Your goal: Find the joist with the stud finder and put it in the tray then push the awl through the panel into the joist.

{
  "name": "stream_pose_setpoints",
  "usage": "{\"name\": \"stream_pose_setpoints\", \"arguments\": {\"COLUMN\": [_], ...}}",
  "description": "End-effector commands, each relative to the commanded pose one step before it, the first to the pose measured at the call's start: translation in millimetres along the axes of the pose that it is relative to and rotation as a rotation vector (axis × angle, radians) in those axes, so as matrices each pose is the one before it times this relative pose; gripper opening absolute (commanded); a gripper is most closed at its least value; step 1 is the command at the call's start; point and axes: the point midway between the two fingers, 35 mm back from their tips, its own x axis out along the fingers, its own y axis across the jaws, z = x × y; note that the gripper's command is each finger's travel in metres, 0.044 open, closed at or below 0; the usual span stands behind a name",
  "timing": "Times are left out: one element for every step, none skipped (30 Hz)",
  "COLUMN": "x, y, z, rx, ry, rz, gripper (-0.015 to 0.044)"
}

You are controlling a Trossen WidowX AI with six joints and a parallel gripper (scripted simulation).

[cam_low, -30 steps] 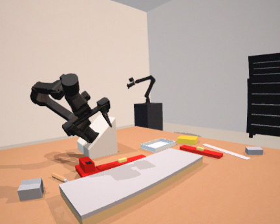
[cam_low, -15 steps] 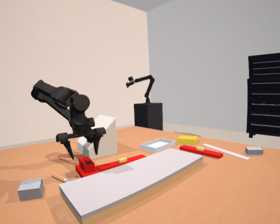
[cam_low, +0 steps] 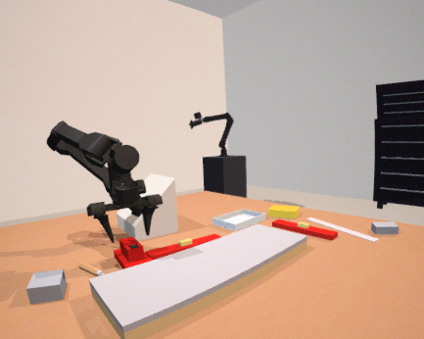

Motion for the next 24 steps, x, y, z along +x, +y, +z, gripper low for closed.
{"name": "stream_pose_setpoints", "arguments": {"x": [6.06,1.58,1.58,1.57,1.56,1.56,1.55,1.54,1.54,1.53,1.52,1.51,1.5,1.49,1.49,1.48,1.47,1.46,1.45,1.44,1.43,1.42,1.41,1.4], "y": [1.18,0.07,0.06,0.05,0.04,0.03,0.01,0.0,-0.01,-0.02,-0.03,-0.04,-0.05,-0.05,-0.06,-0.07,-0.08,-0.09,-0.1,-0.11,-0.12,-0.13,-0.13,-0.14], "z": [-2.56,-0.33,-0.34,-0.35,-0.36,-0.37,-0.38,-0.4,-0.41,-0.42,-0.43,-0.44,-0.45,-0.46,-0.48,-0.49,-0.5,-0.51,-0.52,-0.54,-0.55,-0.56,-0.57,-0.58], "rx": [-0.0062,0.0001,0.0001,0.0001,0.0001,0.0,0.0,0.0,0.0,0.0,0.0,0.0,0.0,0.0,0.0,0.0,-0.0001,-0.0001,-0.0001,-0.0001,-0.0001,-0.0001,-0.0001,-0.0002], "ry": [0.00463,0.00015,0.00012,0.0001,0.00008,0.00006,0.00004,0.00002,0.0,-0.00002,-0.00004,-0.00006,-0.00007,-0.00008,-0.0001,-0.00012,-0.00014,-0.00015,-0.00017,-0.00018,-0.0002,-0.00021,-0.00022,-0.00023], "rz": [0.00119,0.00026,0.00023,0.00019,0.00016,0.00012,0.00008,0.00005,0.00001,-0.00003,-0.00006,-0.0001,-0.00014,-0.00016,-0.00021,-0.00025,-0.00029,-0.00033,-0.00037,-0.00041,-0.00045,-0.00049,-0.00053,-0.00057], "gripper": [0.044,0.044,0.044,0.044,0.044,0.044,0.044,0.044,0.044,0.044,0.044,0.044,0.044,0.044,0.044,0.044,0.044,0.044,0.044,0.044,0.044,0.044,0.044,0.044]}}
